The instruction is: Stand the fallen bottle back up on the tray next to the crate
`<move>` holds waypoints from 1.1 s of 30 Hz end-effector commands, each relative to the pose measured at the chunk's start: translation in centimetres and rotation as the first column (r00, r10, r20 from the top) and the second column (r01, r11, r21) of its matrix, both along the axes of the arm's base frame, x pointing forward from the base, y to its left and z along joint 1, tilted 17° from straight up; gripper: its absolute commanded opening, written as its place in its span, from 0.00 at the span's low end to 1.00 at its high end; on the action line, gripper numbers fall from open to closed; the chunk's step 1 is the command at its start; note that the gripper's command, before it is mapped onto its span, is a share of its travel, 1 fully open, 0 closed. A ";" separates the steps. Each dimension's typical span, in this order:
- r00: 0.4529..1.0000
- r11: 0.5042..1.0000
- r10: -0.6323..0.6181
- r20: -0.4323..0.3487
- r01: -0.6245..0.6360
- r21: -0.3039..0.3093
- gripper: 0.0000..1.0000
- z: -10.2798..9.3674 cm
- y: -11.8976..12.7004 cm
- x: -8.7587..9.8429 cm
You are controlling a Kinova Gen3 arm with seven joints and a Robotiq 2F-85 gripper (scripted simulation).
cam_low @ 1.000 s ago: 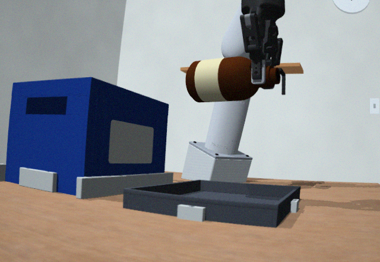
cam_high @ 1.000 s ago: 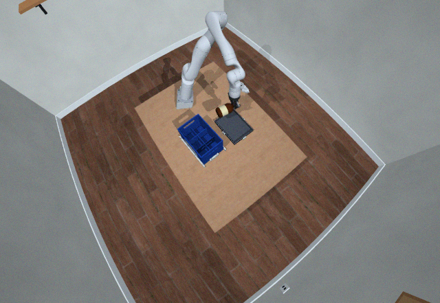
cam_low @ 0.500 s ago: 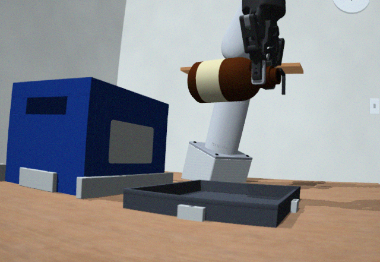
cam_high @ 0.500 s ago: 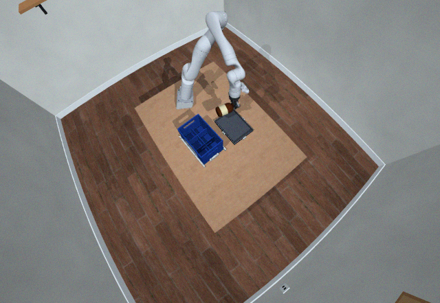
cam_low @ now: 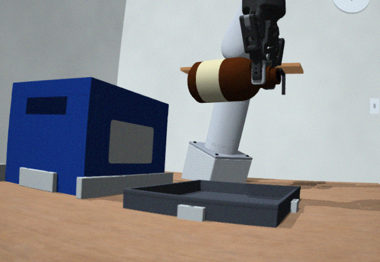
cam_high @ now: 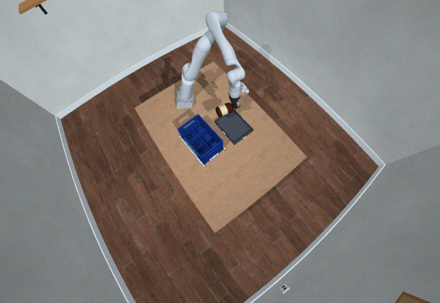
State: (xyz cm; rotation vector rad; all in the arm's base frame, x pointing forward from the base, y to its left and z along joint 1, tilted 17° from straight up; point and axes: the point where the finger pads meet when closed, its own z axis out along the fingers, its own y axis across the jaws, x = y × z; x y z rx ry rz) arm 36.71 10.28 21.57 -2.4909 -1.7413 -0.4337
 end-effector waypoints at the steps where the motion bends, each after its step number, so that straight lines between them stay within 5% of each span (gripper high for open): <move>1: 1.000 1.000 0.000 0.001 0.000 0.001 0.00 0.0 0.0 0.0; 19: 1.000 1.000 -0.009 -0.001 0.009 0.002 0.00 0.0 0.0 0.0; 33: 0.987 0.987 -0.155 -0.037 0.156 0.029 0.00 0.0 0.0 0.0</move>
